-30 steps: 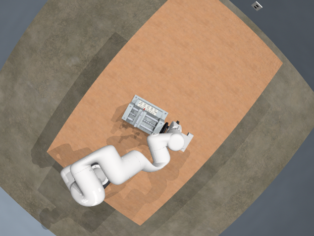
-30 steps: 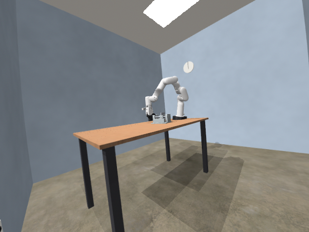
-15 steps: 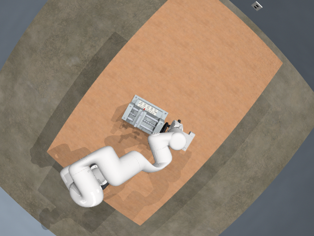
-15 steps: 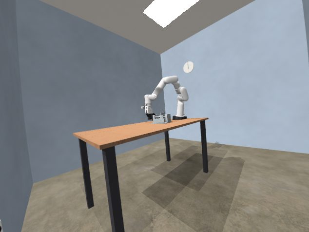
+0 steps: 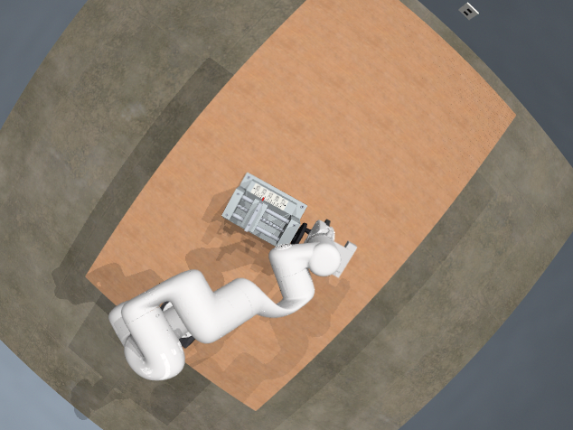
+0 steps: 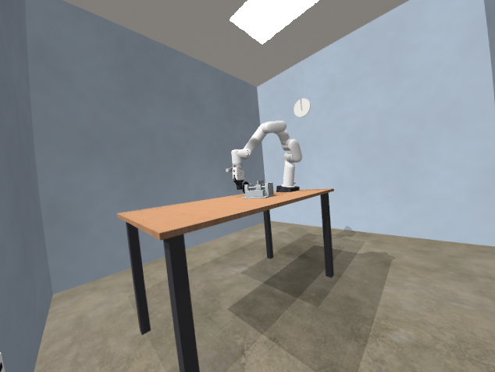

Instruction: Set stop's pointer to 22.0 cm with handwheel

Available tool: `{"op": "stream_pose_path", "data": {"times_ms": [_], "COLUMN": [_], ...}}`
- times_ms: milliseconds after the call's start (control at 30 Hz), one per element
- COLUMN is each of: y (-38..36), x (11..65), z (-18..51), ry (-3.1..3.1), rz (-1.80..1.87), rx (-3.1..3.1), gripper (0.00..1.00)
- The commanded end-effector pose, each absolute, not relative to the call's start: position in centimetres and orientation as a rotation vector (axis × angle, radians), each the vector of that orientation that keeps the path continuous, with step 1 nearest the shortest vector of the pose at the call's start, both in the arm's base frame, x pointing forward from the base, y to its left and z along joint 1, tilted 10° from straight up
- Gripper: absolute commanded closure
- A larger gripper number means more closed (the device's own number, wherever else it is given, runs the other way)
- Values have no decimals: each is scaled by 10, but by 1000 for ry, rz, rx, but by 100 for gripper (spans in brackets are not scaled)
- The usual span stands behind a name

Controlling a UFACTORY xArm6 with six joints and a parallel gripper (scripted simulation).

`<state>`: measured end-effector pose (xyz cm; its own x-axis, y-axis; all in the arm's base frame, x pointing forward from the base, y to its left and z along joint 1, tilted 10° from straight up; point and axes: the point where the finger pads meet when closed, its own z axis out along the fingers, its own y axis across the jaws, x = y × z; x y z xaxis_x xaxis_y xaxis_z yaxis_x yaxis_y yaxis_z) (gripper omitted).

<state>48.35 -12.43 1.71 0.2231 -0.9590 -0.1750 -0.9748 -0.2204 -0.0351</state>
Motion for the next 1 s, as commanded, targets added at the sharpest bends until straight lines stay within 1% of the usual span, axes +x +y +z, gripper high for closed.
{"op": "stream_pose_path", "data": {"times_ms": [0,967], "y": [-126,-129], "x": [483,476], "z": [21,32], "ry": [1869,1869], "rz": [171,171], "rx": [-2345,-2345], "gripper": [94,94]}}
